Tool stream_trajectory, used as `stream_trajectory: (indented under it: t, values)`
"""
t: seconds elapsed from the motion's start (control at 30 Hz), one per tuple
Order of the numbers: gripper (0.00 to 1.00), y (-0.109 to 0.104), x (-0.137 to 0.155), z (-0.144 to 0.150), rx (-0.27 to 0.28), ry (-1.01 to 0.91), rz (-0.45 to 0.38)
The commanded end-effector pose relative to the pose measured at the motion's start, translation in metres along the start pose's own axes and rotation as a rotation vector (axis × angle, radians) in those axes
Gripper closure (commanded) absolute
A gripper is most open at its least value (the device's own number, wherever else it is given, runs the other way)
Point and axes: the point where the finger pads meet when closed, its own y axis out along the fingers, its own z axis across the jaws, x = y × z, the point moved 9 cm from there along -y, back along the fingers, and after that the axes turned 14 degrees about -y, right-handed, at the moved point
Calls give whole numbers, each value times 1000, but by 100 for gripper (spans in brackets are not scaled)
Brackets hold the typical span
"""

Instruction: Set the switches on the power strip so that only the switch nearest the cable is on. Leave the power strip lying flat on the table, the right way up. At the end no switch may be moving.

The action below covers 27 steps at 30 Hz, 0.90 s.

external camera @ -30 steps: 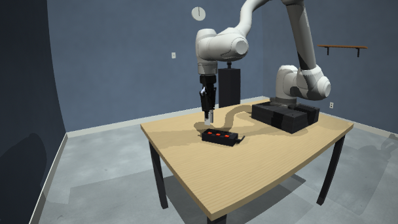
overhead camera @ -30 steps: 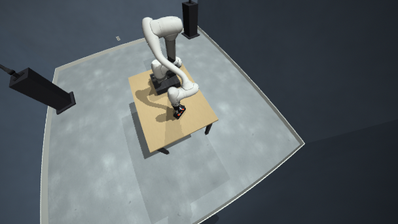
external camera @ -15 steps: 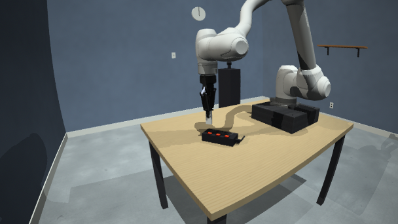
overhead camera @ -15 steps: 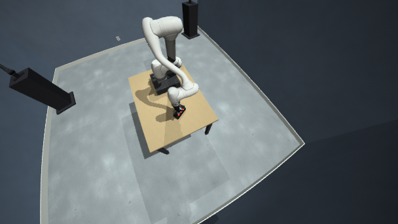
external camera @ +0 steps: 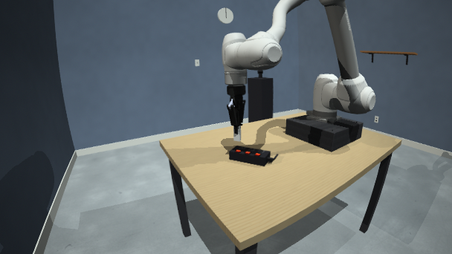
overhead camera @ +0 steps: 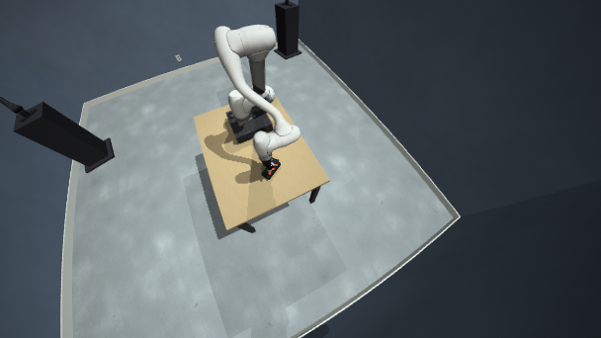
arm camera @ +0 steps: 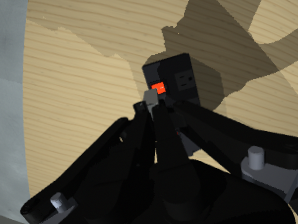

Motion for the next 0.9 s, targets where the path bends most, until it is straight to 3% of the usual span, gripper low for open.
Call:
stream_trajectory:
  t: [0.0,0.87]
  values:
    - [100,0,0,0,0,0,0]
    - [100,27,0,0,0,0,0]
